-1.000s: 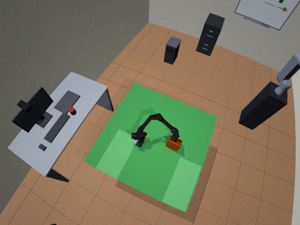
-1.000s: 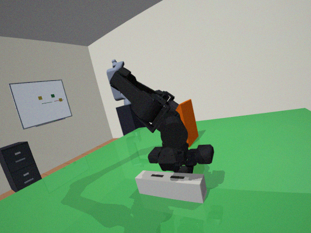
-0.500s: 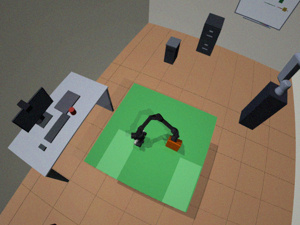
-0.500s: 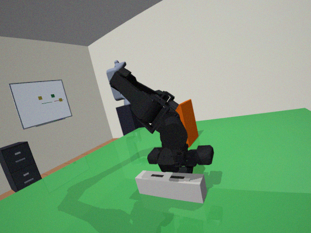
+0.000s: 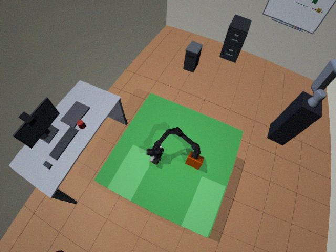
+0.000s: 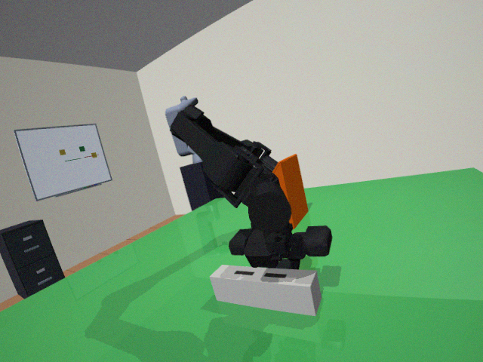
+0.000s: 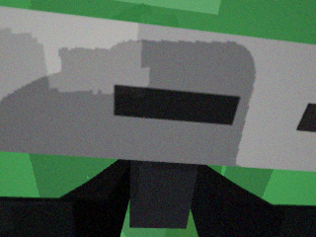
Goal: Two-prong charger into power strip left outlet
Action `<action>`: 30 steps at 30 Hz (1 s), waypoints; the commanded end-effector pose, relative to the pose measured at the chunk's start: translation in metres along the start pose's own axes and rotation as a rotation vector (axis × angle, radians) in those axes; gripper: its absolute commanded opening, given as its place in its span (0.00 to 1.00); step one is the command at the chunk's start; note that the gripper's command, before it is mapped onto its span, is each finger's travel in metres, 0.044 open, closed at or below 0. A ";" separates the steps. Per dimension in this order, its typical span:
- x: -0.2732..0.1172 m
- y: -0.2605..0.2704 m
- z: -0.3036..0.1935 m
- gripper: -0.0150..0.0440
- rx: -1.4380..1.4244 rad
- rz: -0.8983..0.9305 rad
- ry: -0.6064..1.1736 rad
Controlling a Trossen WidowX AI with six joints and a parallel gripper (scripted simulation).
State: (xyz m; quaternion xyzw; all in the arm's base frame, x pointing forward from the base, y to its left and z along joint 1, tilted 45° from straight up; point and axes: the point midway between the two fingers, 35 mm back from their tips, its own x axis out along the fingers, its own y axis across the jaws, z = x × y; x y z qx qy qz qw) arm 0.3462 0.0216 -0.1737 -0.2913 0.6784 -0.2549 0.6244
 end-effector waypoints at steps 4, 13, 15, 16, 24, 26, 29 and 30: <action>0.000 0.000 0.009 0.25 0.030 0.010 -0.026; 0.000 0.000 0.008 0.25 0.030 0.010 -0.026; 0.000 0.000 0.008 0.25 0.030 0.010 -0.026; 0.000 0.000 0.008 0.25 0.030 0.010 -0.026; -0.001 0.000 0.007 0.25 0.030 0.010 -0.026; -0.001 0.000 0.007 0.25 0.030 0.010 -0.026; -0.001 0.000 0.007 0.25 0.030 0.010 -0.026; -0.001 0.000 0.007 0.25 0.030 0.010 -0.026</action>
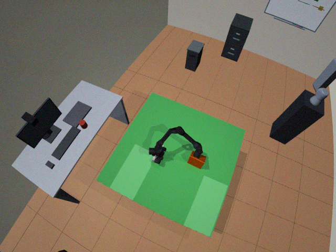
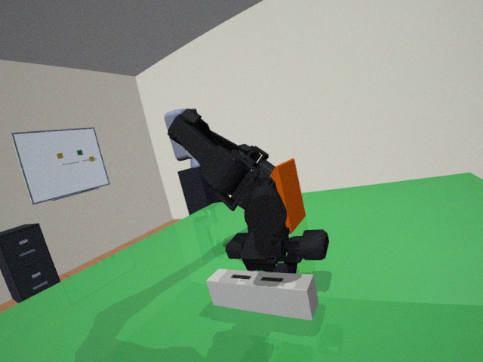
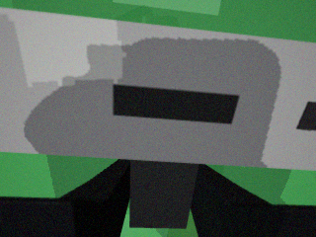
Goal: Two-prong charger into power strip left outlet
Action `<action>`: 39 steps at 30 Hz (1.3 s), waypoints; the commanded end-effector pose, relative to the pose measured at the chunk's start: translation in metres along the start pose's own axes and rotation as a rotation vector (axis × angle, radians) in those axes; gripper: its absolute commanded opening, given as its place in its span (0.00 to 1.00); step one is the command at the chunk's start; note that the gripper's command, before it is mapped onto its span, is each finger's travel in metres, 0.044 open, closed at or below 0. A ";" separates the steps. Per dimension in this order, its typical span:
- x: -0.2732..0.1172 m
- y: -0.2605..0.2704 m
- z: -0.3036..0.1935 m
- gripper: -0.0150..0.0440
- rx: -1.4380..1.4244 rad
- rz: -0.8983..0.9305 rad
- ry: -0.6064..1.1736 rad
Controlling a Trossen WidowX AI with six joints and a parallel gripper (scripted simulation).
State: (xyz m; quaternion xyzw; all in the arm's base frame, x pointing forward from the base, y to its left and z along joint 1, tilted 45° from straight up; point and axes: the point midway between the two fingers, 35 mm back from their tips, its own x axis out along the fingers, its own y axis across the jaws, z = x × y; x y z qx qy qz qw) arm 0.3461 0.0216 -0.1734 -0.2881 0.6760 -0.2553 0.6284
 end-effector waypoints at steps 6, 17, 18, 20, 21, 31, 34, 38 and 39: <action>-0.002 0.000 0.007 0.25 0.022 0.006 -0.020; -0.003 0.000 0.007 0.25 0.022 0.006 -0.020; -0.004 0.000 0.007 0.25 0.022 0.006 -0.020; -0.004 0.000 0.007 0.25 0.022 0.006 -0.020; -0.004 0.000 0.007 0.25 0.022 0.006 -0.020; -0.005 -0.001 0.007 0.25 0.022 0.006 -0.020; -0.005 -0.001 0.008 0.25 0.022 0.006 -0.020; -0.005 -0.001 0.008 0.25 0.022 0.006 -0.020; -0.005 -0.001 0.008 0.25 0.022 0.006 -0.020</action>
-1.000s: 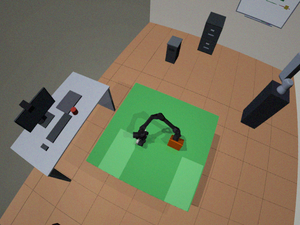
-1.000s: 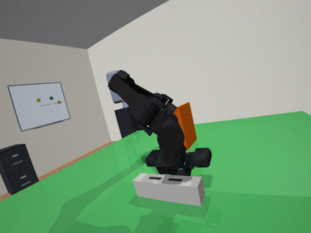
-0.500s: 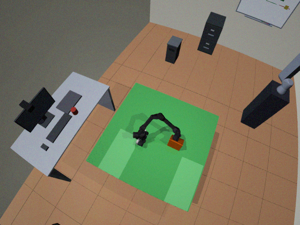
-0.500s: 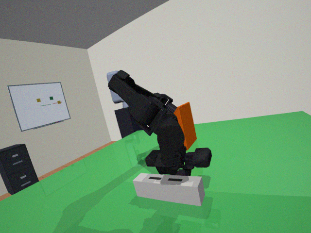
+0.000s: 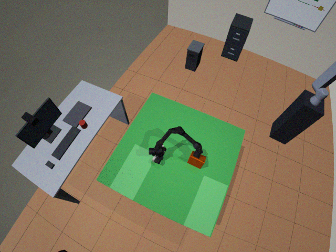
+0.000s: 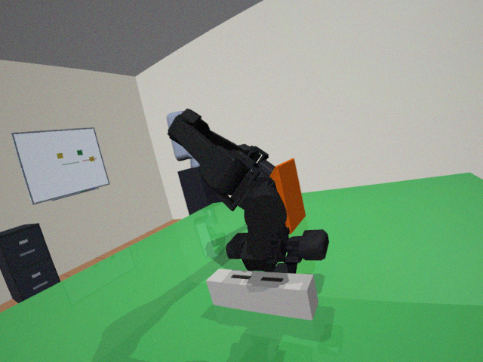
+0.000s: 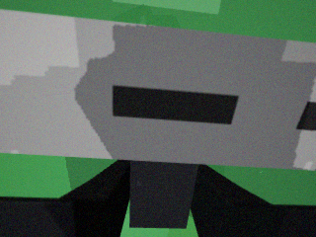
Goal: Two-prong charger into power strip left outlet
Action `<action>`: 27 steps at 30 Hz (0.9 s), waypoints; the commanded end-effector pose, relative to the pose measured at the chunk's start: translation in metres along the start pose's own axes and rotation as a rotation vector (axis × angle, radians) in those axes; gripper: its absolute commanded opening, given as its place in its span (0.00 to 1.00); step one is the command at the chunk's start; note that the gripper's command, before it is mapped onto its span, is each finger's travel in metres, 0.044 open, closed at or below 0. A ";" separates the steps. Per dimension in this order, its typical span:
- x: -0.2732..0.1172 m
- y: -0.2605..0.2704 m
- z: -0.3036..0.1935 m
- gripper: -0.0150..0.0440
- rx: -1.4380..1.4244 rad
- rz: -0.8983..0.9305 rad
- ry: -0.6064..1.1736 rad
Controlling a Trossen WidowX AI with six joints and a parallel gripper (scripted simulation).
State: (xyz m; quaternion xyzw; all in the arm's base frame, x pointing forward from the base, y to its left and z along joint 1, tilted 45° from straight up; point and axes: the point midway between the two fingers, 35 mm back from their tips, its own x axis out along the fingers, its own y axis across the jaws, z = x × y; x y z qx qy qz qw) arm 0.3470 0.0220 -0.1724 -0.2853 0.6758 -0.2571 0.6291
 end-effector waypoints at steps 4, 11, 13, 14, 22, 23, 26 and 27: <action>-0.004 0.000 0.007 0.25 0.015 0.004 -0.021; -0.003 0.000 0.008 0.25 0.015 0.004 -0.021; -0.003 0.000 0.008 0.25 0.015 0.004 -0.021; -0.002 0.000 0.008 0.25 0.015 0.004 -0.021; -0.001 0.000 0.008 0.25 0.015 0.004 -0.021; -0.001 0.000 0.008 0.25 0.015 0.004 -0.021; -0.001 0.000 0.008 0.25 0.015 0.004 -0.021; -0.001 0.000 0.008 0.25 0.015 0.004 -0.021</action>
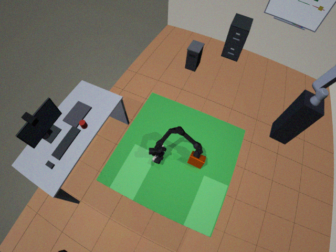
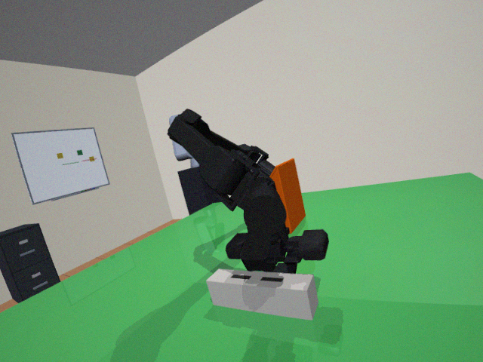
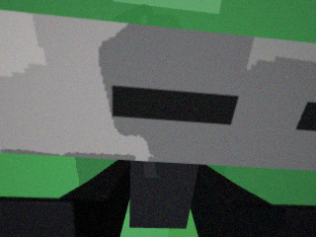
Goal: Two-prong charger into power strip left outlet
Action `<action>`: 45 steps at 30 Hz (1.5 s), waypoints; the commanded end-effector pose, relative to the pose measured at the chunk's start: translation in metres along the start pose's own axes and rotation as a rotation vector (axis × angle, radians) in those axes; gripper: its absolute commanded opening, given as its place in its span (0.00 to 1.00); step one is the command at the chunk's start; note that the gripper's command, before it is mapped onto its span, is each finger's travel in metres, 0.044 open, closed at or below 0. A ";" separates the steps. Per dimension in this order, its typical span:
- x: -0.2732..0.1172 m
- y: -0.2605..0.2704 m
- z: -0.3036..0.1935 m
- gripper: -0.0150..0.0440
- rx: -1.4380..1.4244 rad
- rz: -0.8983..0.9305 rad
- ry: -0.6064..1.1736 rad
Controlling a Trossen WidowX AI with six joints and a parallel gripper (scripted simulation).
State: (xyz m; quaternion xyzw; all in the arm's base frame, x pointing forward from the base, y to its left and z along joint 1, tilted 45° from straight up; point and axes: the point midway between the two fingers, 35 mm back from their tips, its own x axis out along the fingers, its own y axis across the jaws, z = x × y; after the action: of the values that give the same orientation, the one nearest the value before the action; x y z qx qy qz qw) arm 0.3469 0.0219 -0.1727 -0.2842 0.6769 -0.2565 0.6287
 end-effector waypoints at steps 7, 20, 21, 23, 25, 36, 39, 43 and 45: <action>0.000 -0.001 0.008 0.25 0.016 0.001 -0.024; 0.002 0.000 0.008 0.25 0.016 0.001 -0.024; 0.002 0.000 0.008 0.25 0.016 0.001 -0.024; 0.002 0.000 0.008 0.25 0.016 0.001 -0.024; 0.002 0.000 0.008 0.25 0.016 0.001 -0.023; 0.003 0.000 0.008 0.25 0.015 0.001 -0.023; 0.002 0.001 -0.001 0.25 -0.006 -0.001 0.002; 0.002 0.001 -0.001 0.25 -0.006 -0.001 0.002; 0.002 0.001 -0.001 0.25 -0.006 -0.001 0.002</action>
State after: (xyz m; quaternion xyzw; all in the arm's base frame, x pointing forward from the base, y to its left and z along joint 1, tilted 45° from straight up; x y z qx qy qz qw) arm 0.3448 0.0211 -0.1743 -0.2873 0.6789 -0.2551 0.6257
